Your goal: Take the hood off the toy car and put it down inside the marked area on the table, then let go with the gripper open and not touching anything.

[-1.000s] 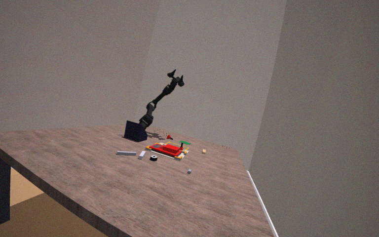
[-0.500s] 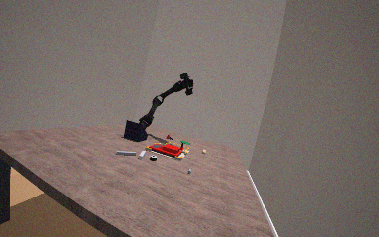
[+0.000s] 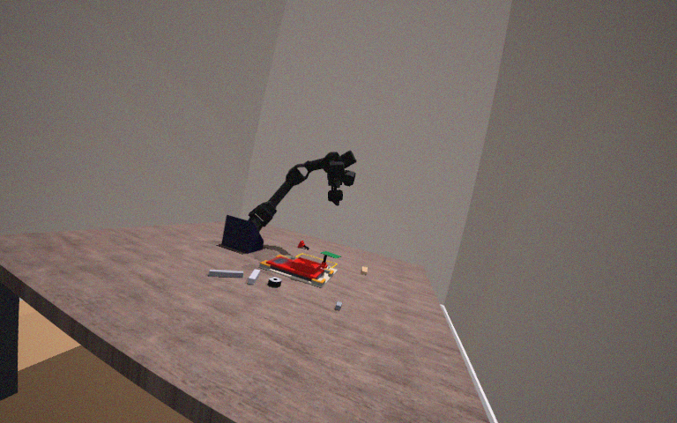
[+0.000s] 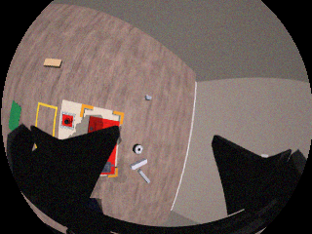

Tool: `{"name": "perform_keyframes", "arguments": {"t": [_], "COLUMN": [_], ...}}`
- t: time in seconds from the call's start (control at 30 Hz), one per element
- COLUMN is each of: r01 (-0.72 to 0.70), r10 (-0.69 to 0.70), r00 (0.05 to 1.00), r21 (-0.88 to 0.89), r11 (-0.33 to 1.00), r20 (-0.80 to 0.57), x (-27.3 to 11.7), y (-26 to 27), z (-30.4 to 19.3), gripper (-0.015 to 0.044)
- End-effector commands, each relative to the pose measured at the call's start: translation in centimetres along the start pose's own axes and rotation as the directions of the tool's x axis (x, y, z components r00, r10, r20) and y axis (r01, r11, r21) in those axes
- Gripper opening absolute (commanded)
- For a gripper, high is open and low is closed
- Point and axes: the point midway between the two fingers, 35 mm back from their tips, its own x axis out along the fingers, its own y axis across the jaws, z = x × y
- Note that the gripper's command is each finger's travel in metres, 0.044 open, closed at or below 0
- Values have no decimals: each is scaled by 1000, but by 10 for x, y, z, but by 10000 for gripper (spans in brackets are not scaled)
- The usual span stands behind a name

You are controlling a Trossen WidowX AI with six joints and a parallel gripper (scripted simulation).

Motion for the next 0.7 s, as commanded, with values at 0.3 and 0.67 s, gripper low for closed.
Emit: {"name": "perform_keyframes", "arguments": {"t": [0.3,0.67], "r01": [-592,-631], "r10": [653,711], "r00": [711,652], "r21": [278,331], "r11": [756,701], "r20": [-261,-263], "x": [140,147], "y": [91,106], "z": [-94,-107], "gripper": [440,440]}}
